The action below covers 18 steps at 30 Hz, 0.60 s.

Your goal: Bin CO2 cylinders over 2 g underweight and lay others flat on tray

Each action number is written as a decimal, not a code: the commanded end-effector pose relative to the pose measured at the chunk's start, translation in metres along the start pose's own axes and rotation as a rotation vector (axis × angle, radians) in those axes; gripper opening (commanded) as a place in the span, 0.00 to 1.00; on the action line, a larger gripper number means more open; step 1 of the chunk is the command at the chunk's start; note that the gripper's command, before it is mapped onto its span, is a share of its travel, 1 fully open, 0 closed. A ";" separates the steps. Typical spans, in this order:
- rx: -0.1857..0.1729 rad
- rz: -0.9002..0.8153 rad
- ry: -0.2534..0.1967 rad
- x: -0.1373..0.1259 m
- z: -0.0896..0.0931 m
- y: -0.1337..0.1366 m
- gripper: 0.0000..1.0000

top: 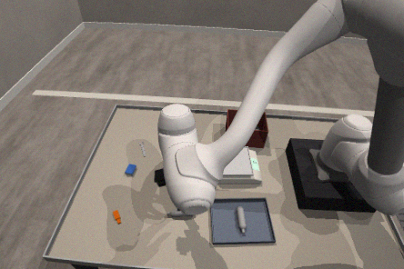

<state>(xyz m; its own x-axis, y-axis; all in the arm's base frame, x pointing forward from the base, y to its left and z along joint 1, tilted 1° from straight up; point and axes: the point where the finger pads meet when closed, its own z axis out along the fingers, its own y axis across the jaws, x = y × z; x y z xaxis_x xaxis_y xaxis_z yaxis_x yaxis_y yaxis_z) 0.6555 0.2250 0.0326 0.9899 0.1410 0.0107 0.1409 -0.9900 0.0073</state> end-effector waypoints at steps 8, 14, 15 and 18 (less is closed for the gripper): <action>-0.003 0.005 0.002 0.000 0.066 0.001 0.39; -0.003 0.005 0.004 0.002 0.078 0.001 0.39; -0.003 0.005 0.004 0.002 0.080 0.001 0.39; -0.003 0.005 0.002 0.001 0.085 0.001 0.39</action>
<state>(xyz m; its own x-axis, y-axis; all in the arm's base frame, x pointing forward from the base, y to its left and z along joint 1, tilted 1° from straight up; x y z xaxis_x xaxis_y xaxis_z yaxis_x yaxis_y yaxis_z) 0.6571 0.2255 -0.0464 0.9899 0.1412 0.0104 0.1412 -0.9900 0.0074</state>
